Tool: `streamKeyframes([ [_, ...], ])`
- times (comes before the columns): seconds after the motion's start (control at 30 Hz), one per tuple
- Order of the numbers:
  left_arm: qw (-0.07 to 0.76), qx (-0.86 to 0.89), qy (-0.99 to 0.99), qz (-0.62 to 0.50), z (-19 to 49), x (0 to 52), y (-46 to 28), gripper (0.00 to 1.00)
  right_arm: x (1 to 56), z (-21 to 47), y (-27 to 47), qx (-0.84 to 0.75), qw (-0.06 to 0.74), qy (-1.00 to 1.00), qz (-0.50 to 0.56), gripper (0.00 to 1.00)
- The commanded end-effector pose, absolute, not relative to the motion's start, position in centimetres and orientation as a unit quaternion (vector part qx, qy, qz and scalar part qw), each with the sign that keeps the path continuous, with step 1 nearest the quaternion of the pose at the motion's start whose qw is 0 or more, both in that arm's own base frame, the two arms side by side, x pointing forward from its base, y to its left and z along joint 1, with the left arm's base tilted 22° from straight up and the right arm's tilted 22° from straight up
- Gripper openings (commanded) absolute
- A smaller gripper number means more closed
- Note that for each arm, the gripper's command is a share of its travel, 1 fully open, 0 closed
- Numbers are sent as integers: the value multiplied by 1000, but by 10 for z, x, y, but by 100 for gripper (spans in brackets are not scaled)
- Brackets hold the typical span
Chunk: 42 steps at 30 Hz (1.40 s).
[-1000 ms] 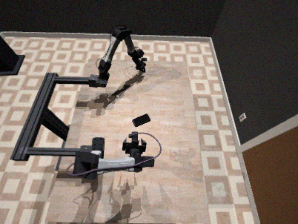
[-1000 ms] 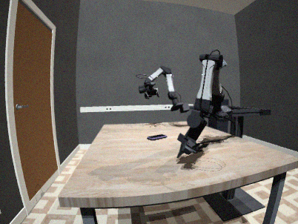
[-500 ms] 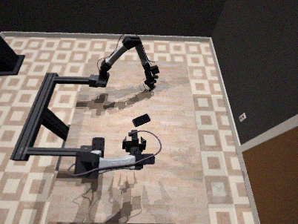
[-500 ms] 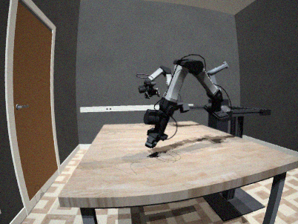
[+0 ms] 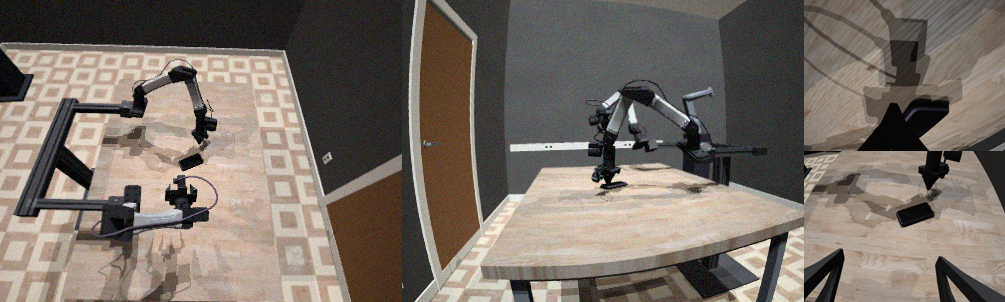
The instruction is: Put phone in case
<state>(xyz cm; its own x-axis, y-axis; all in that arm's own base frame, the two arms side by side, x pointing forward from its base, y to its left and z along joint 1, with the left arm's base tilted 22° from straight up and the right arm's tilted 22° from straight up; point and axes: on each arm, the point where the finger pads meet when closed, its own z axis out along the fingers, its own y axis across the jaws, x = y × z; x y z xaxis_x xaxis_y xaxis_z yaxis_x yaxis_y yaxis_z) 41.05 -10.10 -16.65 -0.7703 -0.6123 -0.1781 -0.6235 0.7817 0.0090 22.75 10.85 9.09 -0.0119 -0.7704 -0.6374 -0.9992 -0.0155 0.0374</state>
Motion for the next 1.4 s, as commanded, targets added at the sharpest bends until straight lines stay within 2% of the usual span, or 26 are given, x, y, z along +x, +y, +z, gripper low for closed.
streamKeyframes([
  [0.0, 56, -315, 941, 108, -184, 374, -144, 0, 228, 93, 111, -668, 229, 661, 254, 100],
  [0.13, 112, -278, 946, 123, -196, 371, -183, 0, 228, 93, 111, -668, 229, 661, 254, 100],
  [0.57, 108, -225, 955, 163, -223, 308, -233, 0, 228, 93, 111, -668, 229, 661, 254, 100],
  [1.17, 111, -223, 957, 147, -217, 312, -241, 0, 228, 93, 111, -668, 229, 661, 254, 100],
  [1.27, 111, -223, 957, 147, -217, 312, -241, 34, 228, 93, 111, -668, 229, 661, 254, 100],
  [1.37, 114, -228, 955, 150, -216, 318, -233, 35, 228, 93, 111, -668, 229, 661, 254, 100],
])
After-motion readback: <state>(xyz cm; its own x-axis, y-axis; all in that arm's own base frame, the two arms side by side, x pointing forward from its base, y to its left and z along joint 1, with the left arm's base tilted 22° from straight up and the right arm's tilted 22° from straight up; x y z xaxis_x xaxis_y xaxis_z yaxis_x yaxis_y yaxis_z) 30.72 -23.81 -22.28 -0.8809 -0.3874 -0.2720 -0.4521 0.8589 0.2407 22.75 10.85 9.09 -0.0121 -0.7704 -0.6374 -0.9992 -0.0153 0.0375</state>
